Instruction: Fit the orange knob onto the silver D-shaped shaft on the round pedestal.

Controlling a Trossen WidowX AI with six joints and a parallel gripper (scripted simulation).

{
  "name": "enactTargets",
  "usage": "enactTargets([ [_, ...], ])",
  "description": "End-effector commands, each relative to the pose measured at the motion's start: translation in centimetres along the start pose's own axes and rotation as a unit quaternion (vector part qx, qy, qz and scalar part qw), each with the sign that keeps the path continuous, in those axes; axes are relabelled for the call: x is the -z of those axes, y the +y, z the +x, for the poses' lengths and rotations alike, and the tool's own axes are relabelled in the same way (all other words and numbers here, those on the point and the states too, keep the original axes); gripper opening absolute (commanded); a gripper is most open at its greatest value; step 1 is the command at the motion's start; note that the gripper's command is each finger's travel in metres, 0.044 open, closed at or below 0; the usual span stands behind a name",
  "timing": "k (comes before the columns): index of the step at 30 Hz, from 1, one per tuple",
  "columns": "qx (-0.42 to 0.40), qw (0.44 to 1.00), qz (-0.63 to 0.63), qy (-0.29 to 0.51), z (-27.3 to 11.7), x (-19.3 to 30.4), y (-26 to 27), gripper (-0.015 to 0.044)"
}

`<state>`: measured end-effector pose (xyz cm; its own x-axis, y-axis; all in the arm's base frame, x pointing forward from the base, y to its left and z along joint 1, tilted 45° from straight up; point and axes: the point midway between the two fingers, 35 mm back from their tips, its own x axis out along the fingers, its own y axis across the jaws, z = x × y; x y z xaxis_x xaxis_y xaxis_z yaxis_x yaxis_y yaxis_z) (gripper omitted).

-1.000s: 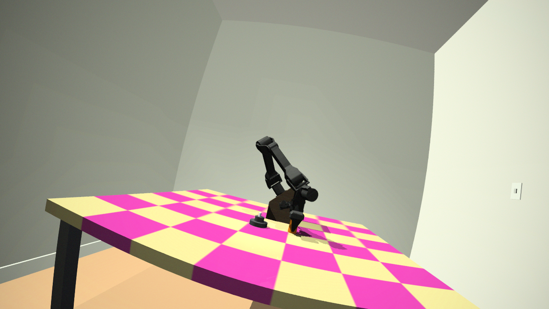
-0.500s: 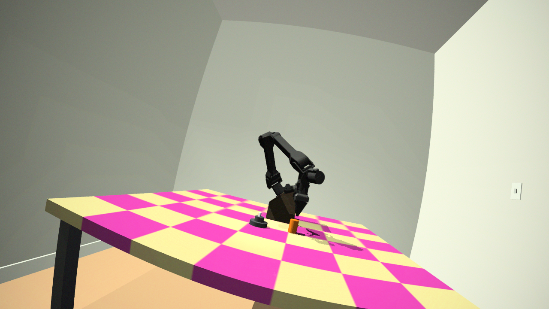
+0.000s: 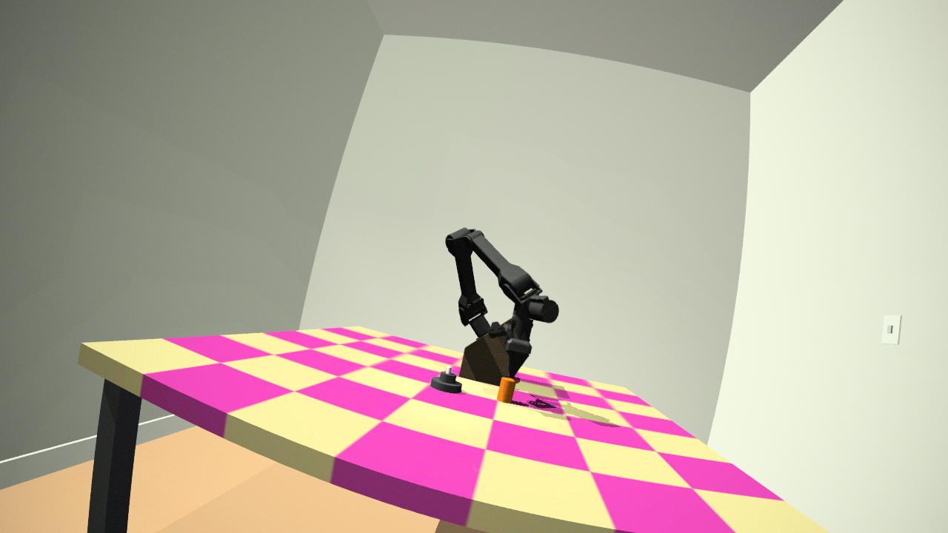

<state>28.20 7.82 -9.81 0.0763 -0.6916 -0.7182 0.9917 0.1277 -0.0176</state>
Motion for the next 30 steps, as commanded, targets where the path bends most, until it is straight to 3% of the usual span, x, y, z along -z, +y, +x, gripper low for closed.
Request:
enactTargets([
  [1,0.002,1.0,-0.004,-0.003,0.9,-0.1,-0.1,0.044],
  [30,0.003,1.0,-0.004,-0.003,5.6,-0.1,-0.1,0.044],
])
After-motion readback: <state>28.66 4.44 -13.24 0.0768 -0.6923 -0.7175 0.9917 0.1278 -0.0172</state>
